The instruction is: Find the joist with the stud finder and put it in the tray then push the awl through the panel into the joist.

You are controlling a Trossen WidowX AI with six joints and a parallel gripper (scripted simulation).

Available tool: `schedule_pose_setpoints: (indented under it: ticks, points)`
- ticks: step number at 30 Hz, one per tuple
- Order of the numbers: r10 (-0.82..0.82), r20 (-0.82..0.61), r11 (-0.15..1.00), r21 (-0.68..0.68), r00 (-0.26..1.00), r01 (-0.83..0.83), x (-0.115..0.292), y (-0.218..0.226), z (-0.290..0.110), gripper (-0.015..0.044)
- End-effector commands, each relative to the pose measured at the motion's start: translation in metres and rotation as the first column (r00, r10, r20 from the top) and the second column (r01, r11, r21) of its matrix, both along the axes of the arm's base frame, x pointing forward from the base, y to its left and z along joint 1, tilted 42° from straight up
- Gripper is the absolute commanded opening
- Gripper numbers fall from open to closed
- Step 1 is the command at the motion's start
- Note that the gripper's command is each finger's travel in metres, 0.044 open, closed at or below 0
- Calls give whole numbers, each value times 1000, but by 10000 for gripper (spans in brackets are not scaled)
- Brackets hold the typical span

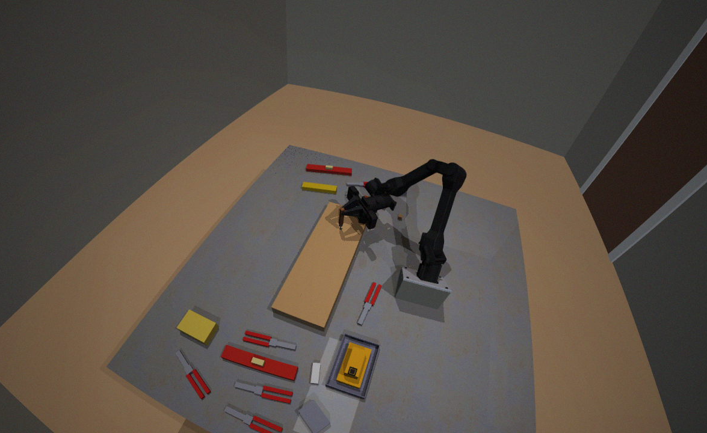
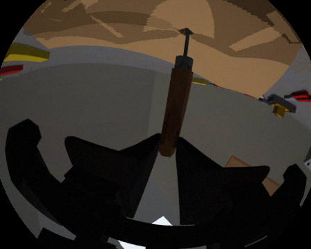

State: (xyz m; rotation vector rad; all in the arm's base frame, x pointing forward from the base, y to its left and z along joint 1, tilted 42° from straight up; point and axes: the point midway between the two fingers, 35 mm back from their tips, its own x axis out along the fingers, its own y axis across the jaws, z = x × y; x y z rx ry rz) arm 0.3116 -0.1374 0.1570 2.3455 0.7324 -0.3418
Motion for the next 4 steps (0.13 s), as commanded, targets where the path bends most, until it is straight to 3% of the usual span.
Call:
schedule_pose_setpoints:
  ticks: [1,4]
  points:
    - [0,0,1000,0,1000,0,0,0,0,0]
    - [0,0,1000,0,1000,0,0,0,0,0]
